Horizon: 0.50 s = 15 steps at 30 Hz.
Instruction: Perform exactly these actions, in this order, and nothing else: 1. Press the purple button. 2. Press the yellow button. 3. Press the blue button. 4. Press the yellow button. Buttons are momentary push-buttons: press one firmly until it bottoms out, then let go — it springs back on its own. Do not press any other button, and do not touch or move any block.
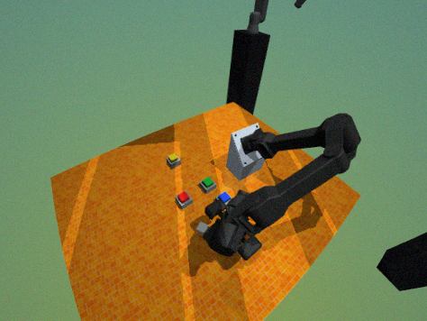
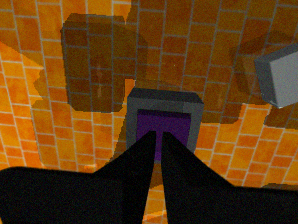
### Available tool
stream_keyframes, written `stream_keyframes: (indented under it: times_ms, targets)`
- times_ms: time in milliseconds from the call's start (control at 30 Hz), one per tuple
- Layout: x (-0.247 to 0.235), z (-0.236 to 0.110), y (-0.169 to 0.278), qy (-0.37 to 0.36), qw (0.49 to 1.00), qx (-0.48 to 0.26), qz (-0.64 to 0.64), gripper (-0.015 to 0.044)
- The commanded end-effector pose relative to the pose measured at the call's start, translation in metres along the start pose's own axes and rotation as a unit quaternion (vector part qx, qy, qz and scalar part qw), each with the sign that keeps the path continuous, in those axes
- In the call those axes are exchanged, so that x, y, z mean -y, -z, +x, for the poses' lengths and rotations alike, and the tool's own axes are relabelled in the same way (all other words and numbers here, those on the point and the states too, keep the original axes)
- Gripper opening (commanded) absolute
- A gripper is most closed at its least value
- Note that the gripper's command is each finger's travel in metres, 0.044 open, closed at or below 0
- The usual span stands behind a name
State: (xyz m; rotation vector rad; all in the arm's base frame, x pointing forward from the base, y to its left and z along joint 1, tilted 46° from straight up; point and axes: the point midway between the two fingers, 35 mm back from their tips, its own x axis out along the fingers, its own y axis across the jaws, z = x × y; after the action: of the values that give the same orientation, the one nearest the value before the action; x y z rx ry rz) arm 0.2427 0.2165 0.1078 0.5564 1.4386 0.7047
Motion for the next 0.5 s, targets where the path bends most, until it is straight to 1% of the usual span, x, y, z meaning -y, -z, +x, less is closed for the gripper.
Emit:
stream_keyframes:
  times_ms: [0,333,367,467]
  targets:
    - [0.001,0.001,0.001,0.003,1.000,-0.001,0.003,0.0020]
    - [0.001,0.001,0.001,0.003,1.000,-0.001,0.003,0.0020]
    - [0.000,-0.002,0.000,0.000,1.000,0.000,0.000,0.0020]
    - [0.001,-0.029,0.001,0.004,1.000,-0.001,0.003,0.0020]
